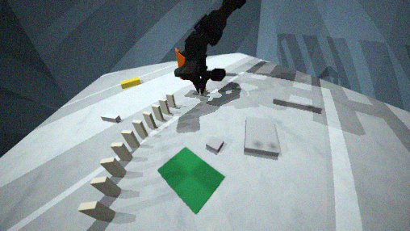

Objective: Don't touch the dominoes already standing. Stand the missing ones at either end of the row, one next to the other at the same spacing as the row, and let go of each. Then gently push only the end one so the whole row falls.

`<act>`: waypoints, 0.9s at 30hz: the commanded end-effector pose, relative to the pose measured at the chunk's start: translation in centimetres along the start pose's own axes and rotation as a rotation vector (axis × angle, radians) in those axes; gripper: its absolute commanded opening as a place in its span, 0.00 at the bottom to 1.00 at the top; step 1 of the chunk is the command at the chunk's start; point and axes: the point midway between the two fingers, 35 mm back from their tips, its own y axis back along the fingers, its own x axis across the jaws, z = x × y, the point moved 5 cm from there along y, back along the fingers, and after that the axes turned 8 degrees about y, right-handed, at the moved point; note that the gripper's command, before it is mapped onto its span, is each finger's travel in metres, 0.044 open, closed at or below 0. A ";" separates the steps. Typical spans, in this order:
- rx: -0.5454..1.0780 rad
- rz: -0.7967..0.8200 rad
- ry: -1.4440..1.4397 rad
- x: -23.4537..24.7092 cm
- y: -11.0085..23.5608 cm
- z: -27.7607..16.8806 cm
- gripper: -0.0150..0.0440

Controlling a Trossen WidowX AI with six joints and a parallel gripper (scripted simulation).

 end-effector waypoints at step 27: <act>-0.013 -0.006 0.353 6.3 16.0 -8.6 0.30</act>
